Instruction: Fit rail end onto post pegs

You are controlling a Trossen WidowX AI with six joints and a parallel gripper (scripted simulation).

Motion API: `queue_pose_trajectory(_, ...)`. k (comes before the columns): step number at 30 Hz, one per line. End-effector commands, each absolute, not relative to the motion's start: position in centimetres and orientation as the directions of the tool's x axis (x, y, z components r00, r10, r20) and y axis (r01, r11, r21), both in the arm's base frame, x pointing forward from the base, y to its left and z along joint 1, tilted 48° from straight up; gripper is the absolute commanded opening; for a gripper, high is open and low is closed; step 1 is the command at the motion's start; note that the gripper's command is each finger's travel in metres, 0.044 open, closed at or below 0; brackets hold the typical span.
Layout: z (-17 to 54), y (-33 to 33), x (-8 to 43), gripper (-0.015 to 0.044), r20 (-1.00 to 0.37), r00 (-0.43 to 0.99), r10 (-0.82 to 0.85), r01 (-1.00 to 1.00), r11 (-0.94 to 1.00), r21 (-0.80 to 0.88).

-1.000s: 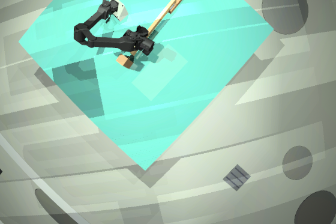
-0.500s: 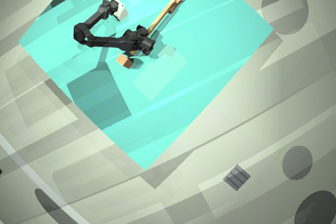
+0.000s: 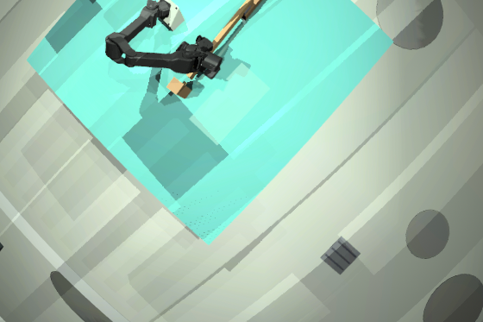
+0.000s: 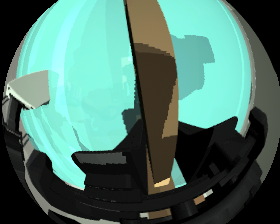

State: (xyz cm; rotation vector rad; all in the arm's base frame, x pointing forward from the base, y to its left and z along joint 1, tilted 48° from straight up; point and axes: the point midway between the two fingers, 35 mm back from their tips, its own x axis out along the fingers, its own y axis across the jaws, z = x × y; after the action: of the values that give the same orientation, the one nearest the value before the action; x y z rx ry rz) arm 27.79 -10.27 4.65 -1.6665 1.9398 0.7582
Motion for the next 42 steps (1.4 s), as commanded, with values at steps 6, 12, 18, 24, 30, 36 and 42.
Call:
queue_pose_trajectory(6, 4.44, -10.12, 27.91, 0.0000, -0.679, -0.145, -0.720, -0.989, 0.105, 0.101)
queue_pose_trajectory(12, 4.32, -10.25, 27.85, 0.0000, -0.679, -0.145, -0.720, -0.989, 0.105, 0.101)
queue_pose_trajectory(18, 4.48, -10.08, 27.86, 0.0000, -0.679, -0.145, -0.720, -0.989, 0.105, 0.101)
queue_pose_trajectory(24, 4.57, -9.98, 27.86, 0.0000, -0.679, -0.146, -0.720, -0.989, 0.105, 0.101)
queue_pose_trajectory(30, 4.49, -10.07, 27.83, 0.0000, -0.679, -0.146, -0.720, -0.989, 0.105, 0.101)
queue_pose_trajectory(36, 4.35, -10.21, 27.78, 0.0000, -0.679, -0.146, -0.720, -0.989, 0.105, 0.101)
queue_pose_trajectory(42, 4.34, -10.23, 27.77, 0.0000, -0.679, -0.146, -0.720, -0.989, 0.105, 0.101)
